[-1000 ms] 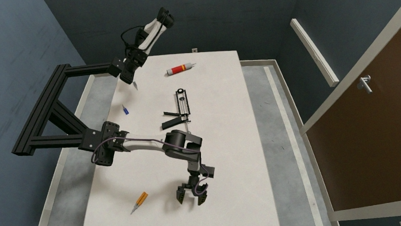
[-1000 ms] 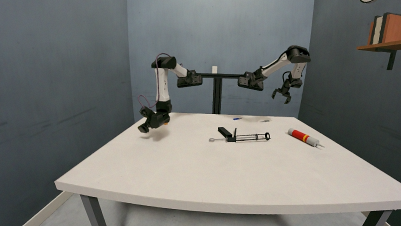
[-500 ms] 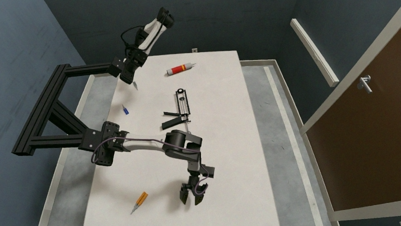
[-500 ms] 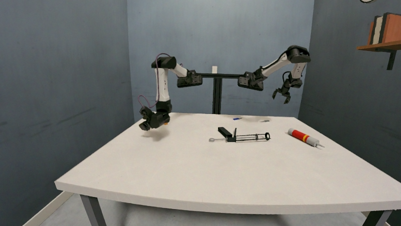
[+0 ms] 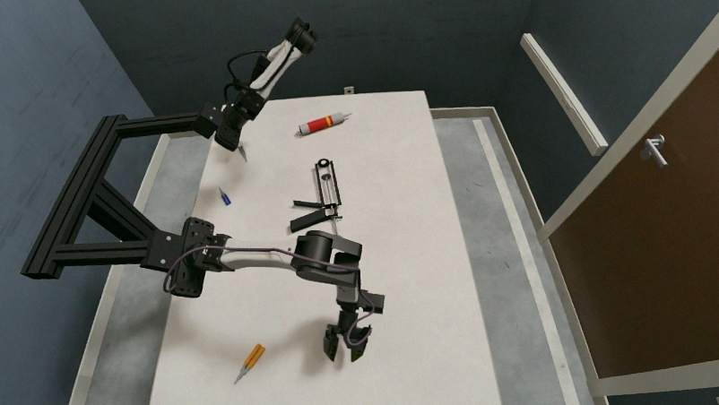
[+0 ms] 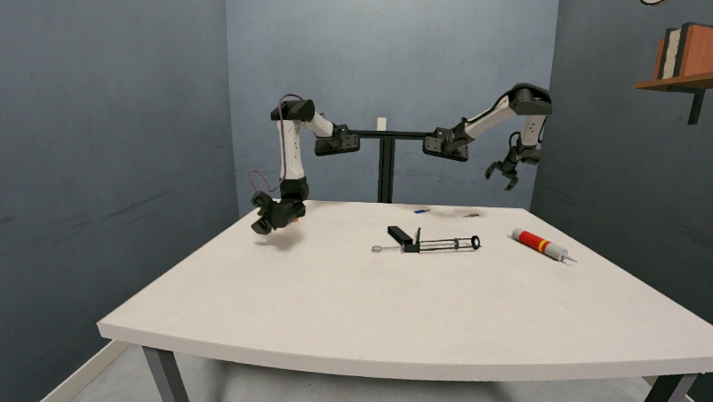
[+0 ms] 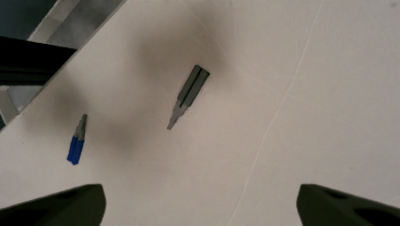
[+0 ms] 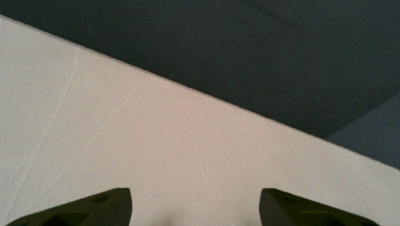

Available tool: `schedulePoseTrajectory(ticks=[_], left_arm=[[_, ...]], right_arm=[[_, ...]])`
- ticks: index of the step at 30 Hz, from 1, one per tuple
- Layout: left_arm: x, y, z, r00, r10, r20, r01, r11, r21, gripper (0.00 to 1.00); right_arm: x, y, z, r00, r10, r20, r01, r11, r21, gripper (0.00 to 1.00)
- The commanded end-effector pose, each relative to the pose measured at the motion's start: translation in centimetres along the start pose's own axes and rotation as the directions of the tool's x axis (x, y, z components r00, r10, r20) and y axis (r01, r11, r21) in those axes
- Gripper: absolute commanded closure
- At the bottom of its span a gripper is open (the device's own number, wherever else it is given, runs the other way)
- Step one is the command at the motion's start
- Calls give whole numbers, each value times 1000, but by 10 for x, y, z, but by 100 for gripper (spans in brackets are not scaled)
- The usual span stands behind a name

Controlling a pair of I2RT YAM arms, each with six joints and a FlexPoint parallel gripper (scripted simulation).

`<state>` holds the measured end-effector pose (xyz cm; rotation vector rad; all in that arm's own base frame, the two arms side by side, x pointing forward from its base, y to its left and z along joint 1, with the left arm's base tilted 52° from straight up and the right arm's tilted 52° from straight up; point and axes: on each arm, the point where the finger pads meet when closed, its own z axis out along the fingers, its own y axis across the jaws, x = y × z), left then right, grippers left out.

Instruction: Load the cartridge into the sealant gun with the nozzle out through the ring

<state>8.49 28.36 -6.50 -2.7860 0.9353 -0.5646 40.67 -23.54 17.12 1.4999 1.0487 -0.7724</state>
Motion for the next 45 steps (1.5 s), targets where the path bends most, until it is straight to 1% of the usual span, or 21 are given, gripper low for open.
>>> schedulePoseTrajectory(ticks=[1, 10, 12, 16, 22, 27, 29, 33, 35, 36, 38, 44, 45], left_arm=[[12, -8, -3, 995, 89, 45, -86, 995, -57, 9], [56, -27, 2, 948, 307, 88, -292, 945, -148, 9], [56, -27, 2, 948, 307, 88, -292, 945, -148, 9], [78, -33, 4, 915, 392, 100, -370, 911, -181, 9], [116, -41, 4, 825, 552, 119, -518, 824, -230, 9], [150, -44, 3, 729, 672, 134, -626, 732, -269, 9], [150, -44, 3, 729, 672, 134, -626, 732, -269, 9], [177, -42, 3, 657, 741, 139, -689, 665, -289, 9], [181, -42, 3, 646, 751, 138, -699, 655, -289, 9], [187, -42, 3, 628, 766, 134, -716, 637, -286, 9], [204, -42, 1, 565, 813, 141, -760, 579, -294, 9], [243, -37, -7, 416, 895, 164, -835, 447, -320, 9], [243, -37, -7, 416, 895, 164, -835, 447, -320, 9]], right_arm=[[-8, 11, -13, 997, 57, -52, -60, 997, -49, 38], [12, 24, -38, 983, 76, -169, -98, 987, -129, 38], [12, 24, -38, 983, 76, -169, -98, 987, -129, 38], [20, 28, -49, 974, 77, -215, -112, 981, -157, 38], [35, 35, -70, 949, 78, -305, -145, 968, -206, 38], [48, 40, -90, 921, 71, -383, -174, 955, -242, 38], [48, 40, -90, 921, 71, -383, -174, 955, -242, 38], [55, 43, -103, 902, 62, -428, -190, 946, -262, 38], [56, 43, -105, 900, 60, -432, -191, 945, -265, 38], [57, 43, -107, 897, 58, -438, -193, 944, -269, 38], [63, 45, -118, 879, 50, -475, -206, 937, -283, 38], [76, 47, -142, 828, 31, -560, -241, 921, -306, 38], [76, 47, -142, 828, 31, -560, -241, 921, -306, 38]])
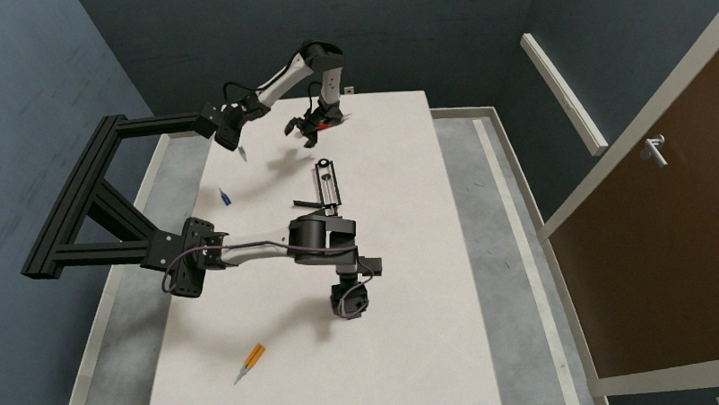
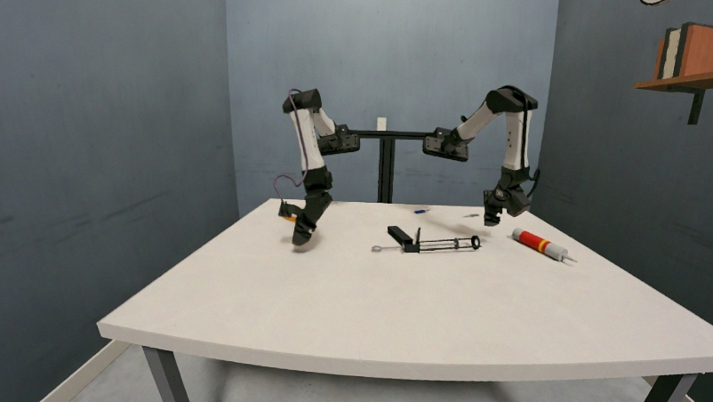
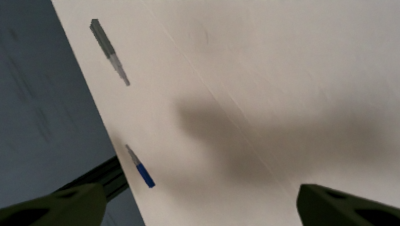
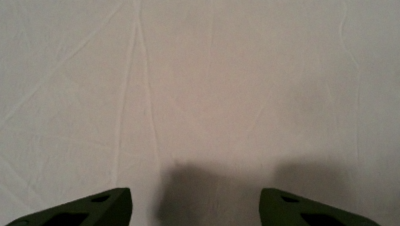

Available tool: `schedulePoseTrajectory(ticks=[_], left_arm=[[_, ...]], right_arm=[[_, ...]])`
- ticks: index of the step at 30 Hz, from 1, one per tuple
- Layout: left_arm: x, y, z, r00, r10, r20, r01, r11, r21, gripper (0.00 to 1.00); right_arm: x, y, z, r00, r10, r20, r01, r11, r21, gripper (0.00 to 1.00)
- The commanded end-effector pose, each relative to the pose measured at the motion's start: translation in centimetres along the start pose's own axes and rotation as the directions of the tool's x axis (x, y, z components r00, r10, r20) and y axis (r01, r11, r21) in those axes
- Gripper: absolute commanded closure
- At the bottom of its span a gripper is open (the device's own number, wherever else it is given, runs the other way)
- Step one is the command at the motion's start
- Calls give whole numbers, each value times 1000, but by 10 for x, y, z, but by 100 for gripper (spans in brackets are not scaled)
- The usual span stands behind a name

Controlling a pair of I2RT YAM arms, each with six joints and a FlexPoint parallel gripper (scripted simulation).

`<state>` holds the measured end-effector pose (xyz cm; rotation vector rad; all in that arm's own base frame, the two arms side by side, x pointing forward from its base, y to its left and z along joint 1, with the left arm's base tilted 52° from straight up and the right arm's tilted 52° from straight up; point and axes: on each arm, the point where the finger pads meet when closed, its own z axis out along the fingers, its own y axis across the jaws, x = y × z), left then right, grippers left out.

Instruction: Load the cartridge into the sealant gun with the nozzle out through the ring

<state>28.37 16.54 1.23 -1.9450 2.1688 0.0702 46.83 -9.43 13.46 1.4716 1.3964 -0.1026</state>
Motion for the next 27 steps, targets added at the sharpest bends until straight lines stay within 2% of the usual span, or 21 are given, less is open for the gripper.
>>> schedulePoseTrajectory(ticks=[1, 12, 20, 27], left_arm=[[-2, 2, -12, 998, 35, 51, -33, 999, -36, 9], [40, -37, -41, 961, 243, 128, -244, 970, -5, 9], [60, -51, -55, 934, 316, 168, -322, 947, 10, 9], [93, -69, -80, 857, 452, 248, -470, 882, 14, 9]], right_arm=[[0, 13, -15, 998, 41, -49, -43, 998, -43, 38], [28, 20, -34, 986, 44, -161, -59, 995, -85, 38], [39, 21, -43, 977, 46, -210, -68, 993, -101, 38], [63, 25, -61, 947, 47, -316, -90, 988, -123, 38]])
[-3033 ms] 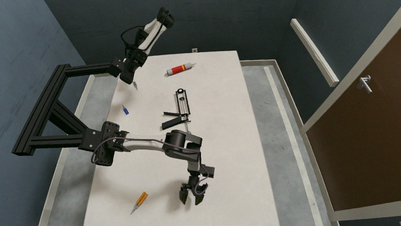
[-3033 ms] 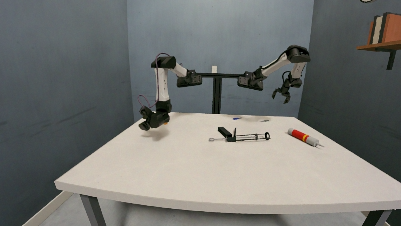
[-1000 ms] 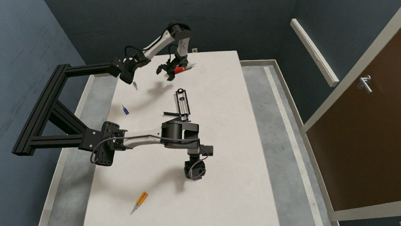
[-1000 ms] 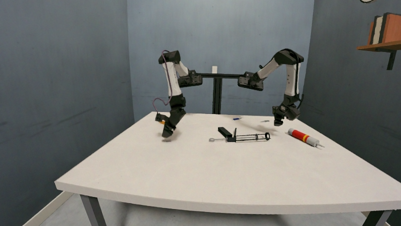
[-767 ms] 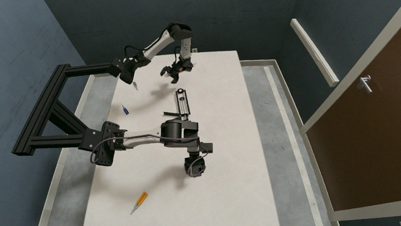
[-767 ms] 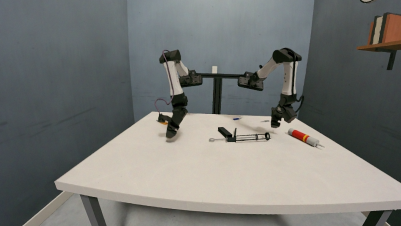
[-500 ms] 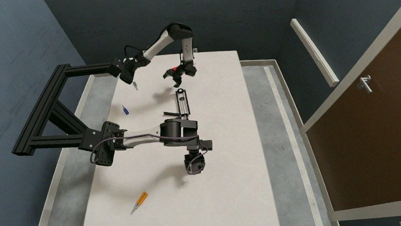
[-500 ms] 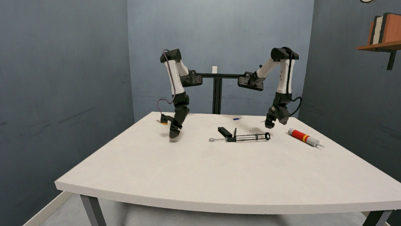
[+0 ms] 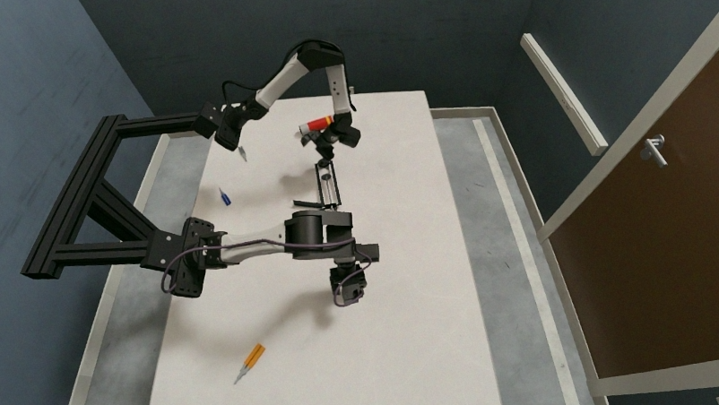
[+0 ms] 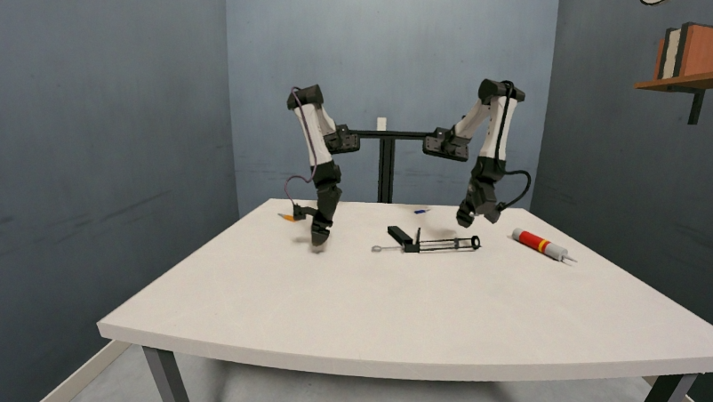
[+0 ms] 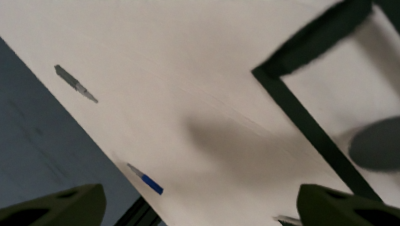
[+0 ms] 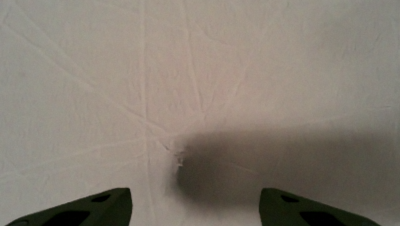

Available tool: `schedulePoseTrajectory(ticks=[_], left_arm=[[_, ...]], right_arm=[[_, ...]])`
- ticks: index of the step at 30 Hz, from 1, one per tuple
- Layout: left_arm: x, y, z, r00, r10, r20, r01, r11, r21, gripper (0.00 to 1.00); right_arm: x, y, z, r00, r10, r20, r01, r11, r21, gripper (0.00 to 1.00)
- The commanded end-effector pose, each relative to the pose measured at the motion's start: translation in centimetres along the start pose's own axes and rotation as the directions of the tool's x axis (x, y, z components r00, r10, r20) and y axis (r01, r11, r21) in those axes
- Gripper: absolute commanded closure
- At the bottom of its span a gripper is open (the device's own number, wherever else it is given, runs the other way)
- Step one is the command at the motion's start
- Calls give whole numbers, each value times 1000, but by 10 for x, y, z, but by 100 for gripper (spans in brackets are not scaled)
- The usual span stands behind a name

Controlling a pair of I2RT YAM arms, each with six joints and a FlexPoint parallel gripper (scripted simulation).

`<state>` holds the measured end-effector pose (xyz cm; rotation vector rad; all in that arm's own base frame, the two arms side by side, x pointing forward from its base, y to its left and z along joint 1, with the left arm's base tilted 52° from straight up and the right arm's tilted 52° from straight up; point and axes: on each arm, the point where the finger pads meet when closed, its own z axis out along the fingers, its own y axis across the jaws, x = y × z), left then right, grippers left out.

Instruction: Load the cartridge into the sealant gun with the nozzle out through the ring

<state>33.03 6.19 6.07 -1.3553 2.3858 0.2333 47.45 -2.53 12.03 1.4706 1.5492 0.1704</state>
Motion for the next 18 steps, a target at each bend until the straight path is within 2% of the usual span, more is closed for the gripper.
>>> schedulePoseTrajectory(ticks=[1, 6, 10, 18], left_arm=[[2, -16, -19, 993, 84, 77, -86, 996, 13, 9], [16, -61, -12, 957, 235, 167, -253, 963, 96, 9], [22, -75, -14, 941, 275, 196, -302, 946, 121, 9], [54, -126, -25, 843, 423, 332, -496, 850, 178, 9]], right_arm=[[16, 15, -21, 996, 30, -89, -35, 998, -52, 38], [42, 17, -35, 981, 39, -193, -53, 996, -70, 38], [48, 22, -39, 974, 47, -220, -69, 993, -91, 38], [86, 17, -64, 929, 37, -368, -75, 993, -88, 38]])
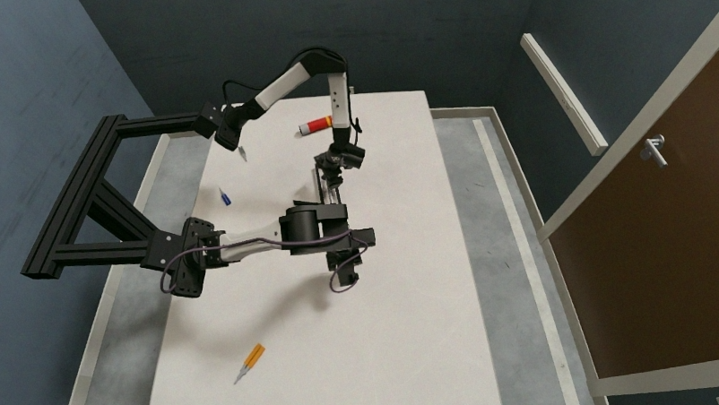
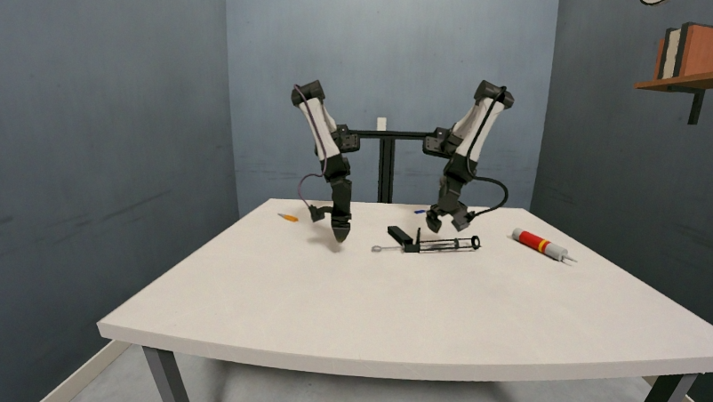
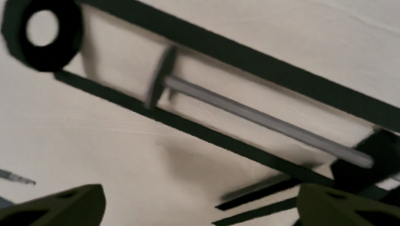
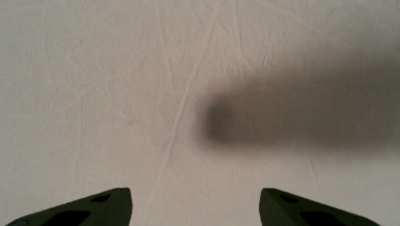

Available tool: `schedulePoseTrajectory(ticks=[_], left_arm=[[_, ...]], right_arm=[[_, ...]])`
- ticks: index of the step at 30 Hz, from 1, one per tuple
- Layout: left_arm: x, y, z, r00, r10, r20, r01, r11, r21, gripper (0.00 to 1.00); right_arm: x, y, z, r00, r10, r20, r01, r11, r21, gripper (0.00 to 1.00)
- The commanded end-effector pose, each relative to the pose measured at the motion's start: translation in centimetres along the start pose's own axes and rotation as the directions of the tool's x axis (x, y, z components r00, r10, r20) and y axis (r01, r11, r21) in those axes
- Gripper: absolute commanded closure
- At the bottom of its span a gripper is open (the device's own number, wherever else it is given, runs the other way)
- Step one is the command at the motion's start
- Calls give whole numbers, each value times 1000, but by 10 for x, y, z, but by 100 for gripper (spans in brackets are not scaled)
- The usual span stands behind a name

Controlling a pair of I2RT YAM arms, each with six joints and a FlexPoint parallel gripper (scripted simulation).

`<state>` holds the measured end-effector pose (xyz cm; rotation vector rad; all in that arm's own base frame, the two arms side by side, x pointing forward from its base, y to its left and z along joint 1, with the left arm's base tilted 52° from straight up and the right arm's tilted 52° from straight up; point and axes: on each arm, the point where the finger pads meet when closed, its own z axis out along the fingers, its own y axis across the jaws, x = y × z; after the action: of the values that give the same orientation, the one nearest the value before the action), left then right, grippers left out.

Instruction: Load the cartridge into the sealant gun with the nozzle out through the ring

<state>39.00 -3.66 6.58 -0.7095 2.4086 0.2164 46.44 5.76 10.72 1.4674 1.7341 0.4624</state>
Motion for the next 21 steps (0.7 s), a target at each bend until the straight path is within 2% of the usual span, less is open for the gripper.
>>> schedulePoseTrajectory(ticks=[1, 10, 16, 21], left_arm=[[-2, -32, 2, 989, 108, 101, -114, 992, 55, 9], [10, -80, -10, 950, 229, 210, -258, 958, 124, 9], [25, -119, -24, 897, 315, 309, -376, 912, 161, 9], [28, -125, -26, 888, 324, 326, -390, 906, 164, 9]], right_arm=[[25, 12, -20, 994, 24, -106, -29, 999, -41, 38], [55, 16, -34, 975, 34, -220, -50, 997, -67, 38], [84, 6, -48, 945, 33, -324, -48, 998, -39, 38], [86, 7, -50, 943, 35, -331, -53, 998, -45, 38]])
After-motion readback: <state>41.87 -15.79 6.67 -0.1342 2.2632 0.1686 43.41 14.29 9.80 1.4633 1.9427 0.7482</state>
